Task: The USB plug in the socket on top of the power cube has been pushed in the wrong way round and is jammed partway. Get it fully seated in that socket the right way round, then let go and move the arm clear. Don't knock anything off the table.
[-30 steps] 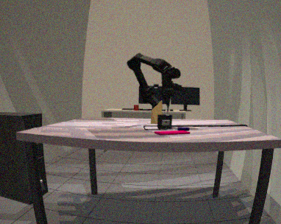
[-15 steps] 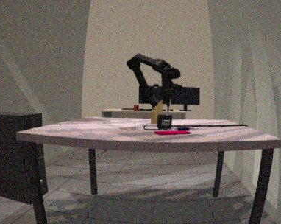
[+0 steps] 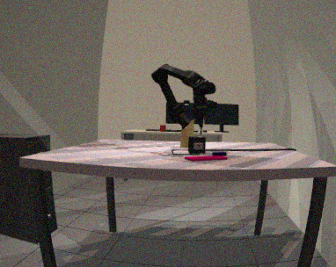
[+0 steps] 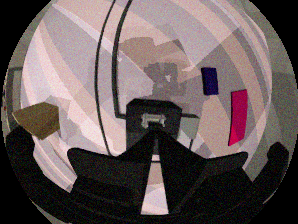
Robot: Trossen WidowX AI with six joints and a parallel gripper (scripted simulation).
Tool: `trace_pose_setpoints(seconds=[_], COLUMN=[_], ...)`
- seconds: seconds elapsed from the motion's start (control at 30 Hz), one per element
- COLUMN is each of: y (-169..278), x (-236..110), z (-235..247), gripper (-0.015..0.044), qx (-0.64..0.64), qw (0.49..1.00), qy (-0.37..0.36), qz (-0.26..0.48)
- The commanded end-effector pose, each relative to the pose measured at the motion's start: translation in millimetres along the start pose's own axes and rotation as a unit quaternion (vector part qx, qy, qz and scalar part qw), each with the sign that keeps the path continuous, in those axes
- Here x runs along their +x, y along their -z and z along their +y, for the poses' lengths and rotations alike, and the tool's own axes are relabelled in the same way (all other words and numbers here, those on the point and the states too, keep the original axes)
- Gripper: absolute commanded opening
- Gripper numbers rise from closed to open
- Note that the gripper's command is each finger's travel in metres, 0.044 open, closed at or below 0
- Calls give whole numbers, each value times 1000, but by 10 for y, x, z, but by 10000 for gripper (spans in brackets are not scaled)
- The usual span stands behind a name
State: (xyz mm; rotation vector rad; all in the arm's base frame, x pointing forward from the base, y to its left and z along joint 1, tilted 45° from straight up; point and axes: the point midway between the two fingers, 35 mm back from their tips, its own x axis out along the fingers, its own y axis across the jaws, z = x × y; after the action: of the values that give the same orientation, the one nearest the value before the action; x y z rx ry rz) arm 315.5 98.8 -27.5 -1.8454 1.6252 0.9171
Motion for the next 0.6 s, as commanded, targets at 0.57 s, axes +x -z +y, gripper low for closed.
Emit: trace_pose_setpoints(seconds=[0.57], y=[-3], x=[36], z=[8], gripper=[0], qx=[-2], qw=[1000], qy=[-2], qz=[-2])
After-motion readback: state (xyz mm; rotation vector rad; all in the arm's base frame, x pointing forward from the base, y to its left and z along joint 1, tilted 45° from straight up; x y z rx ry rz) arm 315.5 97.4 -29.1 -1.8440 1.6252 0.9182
